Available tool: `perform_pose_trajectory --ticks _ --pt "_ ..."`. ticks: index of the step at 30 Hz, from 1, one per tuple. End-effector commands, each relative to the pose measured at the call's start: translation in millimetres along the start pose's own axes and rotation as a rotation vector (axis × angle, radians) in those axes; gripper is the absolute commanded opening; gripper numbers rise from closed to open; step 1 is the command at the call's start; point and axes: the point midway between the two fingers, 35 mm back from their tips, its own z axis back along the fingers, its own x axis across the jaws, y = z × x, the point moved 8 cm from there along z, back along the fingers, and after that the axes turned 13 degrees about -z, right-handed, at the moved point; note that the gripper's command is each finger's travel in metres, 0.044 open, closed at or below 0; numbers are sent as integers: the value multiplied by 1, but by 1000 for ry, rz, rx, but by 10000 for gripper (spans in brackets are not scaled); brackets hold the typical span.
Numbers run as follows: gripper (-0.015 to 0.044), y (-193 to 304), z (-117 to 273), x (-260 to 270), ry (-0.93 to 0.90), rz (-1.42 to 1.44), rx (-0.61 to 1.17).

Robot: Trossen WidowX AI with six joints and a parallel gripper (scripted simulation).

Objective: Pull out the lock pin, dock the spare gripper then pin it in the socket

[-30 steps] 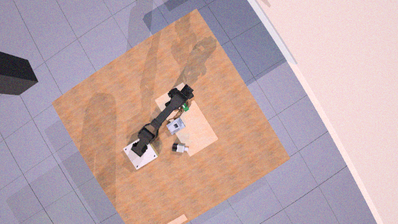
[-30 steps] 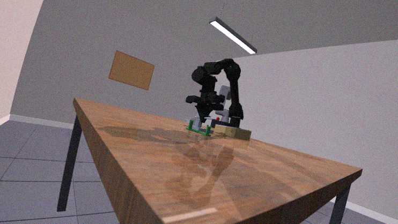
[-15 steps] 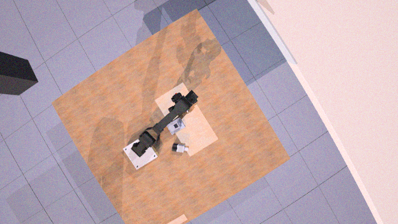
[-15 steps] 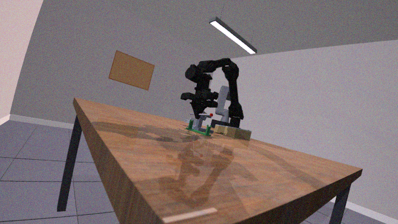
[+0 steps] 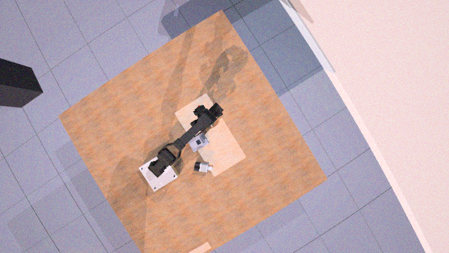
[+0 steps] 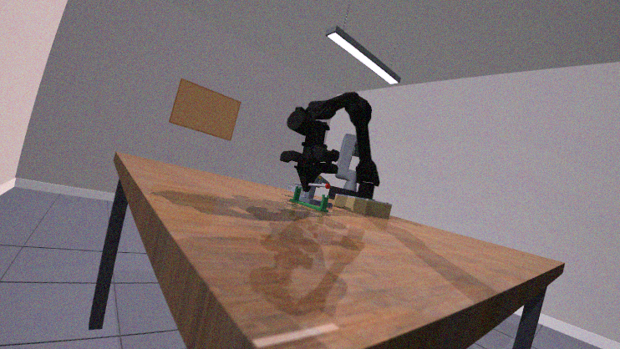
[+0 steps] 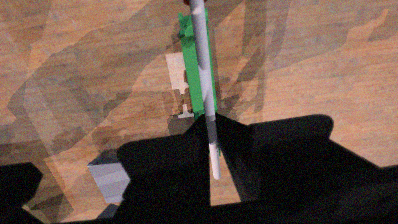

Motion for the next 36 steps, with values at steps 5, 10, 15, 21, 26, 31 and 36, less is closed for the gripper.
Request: perform_pose_trajectory --ticks 5,10,15,21,26,31,36 --pt "0 2 -13 1 0 7 0" --pt "0 3 -19 1 3 6 -1" --pt "0 3 -21 2 4 7 -2" --pt "0 3 -22 2 4 7 -2" --pt "0 3 -22 2 4 7 -2" --pt "0 3 -22 2 4 7 -2" --pt "0 3 -22 2 4 7 -2"
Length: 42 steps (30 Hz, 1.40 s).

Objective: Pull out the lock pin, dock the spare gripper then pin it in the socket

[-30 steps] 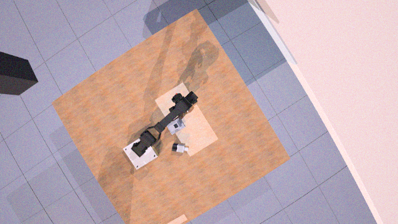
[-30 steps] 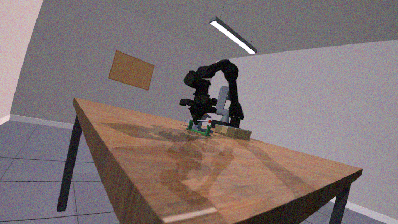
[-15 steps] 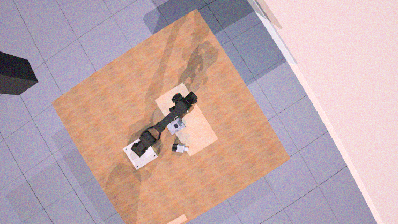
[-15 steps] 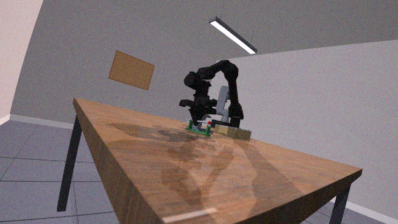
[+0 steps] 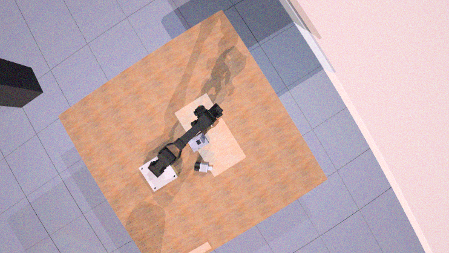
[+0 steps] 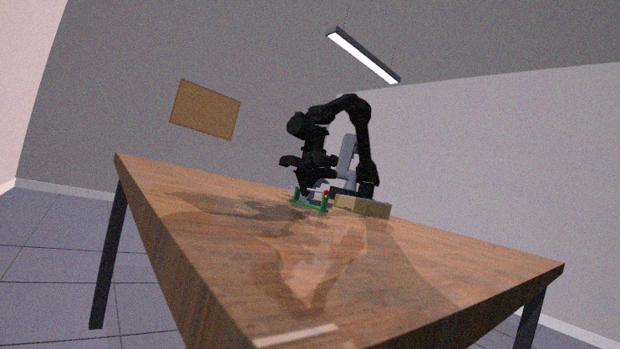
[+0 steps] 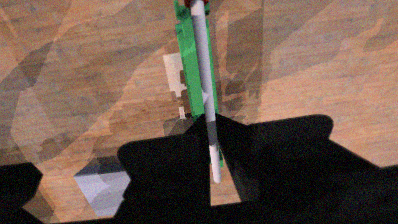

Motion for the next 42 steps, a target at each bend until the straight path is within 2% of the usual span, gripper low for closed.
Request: perform_pose_trajectory --ticks 1,29,42 --pt "0 1 -5 0 -8 7 3" --pt "0 0 -1 0 0 0 0" --pt "341 0 2 0 -1 0 0"
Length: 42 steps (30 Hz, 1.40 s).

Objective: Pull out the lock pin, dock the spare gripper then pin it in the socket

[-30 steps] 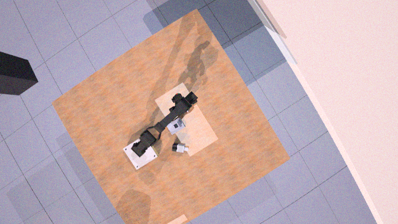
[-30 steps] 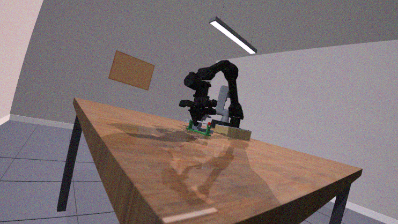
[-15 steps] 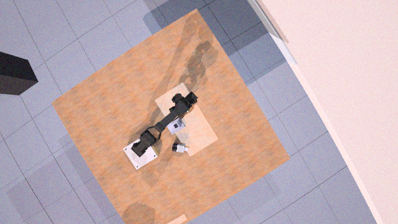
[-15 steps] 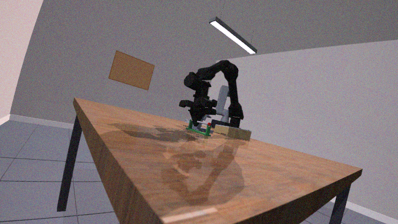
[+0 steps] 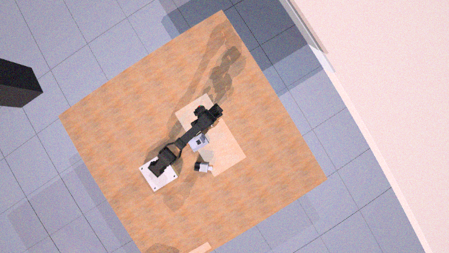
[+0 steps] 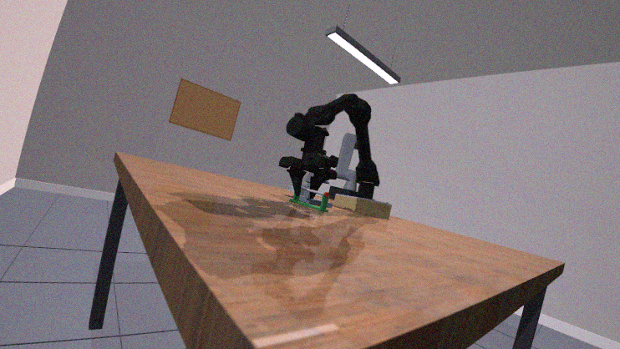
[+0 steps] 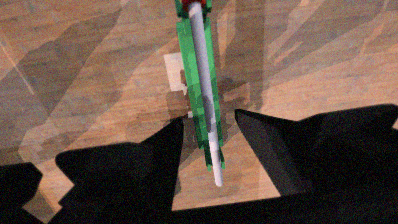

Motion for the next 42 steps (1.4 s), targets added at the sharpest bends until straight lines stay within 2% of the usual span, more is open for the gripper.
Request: perform_pose_trajectory --ticks 1,4,42 --pt "368 -1 6 0 0 0 0" --pt "440 -1 14 1 -4 0 2" --pt "440 -10 100 3 -17 12 7"
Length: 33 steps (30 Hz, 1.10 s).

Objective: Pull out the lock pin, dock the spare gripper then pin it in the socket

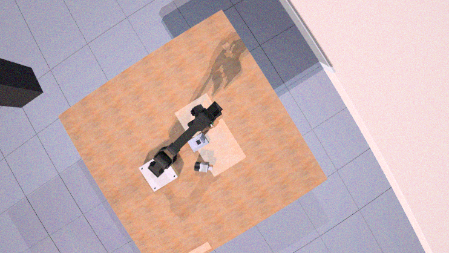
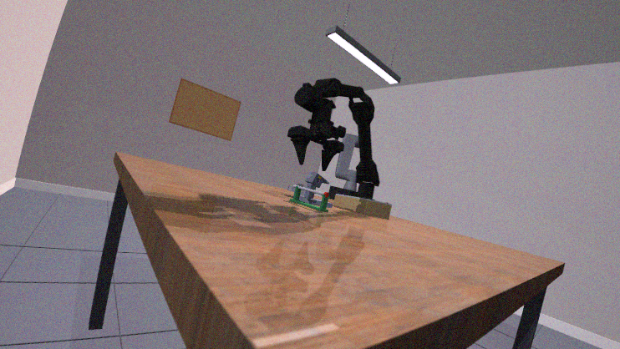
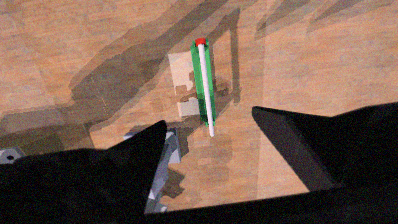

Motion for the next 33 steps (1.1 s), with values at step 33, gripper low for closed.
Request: perform_pose_trajectory --ticks 33 --pt "440 180 67 129 476 642 422"
